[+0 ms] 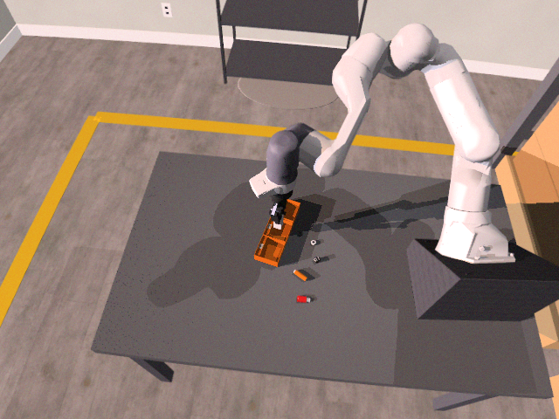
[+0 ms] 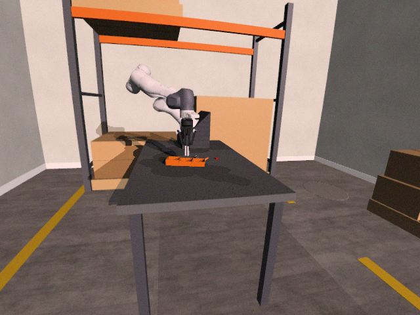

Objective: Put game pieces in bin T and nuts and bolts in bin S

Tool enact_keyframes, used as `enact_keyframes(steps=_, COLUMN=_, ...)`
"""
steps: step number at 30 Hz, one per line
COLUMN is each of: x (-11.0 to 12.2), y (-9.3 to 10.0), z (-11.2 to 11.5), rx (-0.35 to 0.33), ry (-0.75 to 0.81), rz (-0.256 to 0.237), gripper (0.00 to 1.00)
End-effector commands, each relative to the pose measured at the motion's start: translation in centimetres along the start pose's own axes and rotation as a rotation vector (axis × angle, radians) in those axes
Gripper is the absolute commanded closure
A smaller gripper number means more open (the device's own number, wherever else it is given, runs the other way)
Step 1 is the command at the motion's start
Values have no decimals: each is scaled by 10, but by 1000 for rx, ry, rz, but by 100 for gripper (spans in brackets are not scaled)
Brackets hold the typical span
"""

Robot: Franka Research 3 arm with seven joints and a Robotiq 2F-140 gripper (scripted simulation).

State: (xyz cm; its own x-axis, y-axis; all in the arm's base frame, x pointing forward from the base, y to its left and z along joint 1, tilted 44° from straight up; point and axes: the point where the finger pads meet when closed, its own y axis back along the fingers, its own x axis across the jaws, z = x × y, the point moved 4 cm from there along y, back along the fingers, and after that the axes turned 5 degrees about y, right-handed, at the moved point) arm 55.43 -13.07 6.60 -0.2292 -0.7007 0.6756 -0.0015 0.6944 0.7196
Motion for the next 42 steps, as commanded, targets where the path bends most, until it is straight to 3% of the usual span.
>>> enact_keyframes(steps=1, x=2, y=-11, z=-1, rx=0, ry=-27, rz=5, gripper=95)
enact_keyframes(steps=16, x=2, y=-45, z=-1, rx=0, ry=-27, rz=5, gripper=95)
enact_keyframes(steps=42, x=2, y=-45, z=-1, rx=0, ry=-27, rz=5, gripper=95)
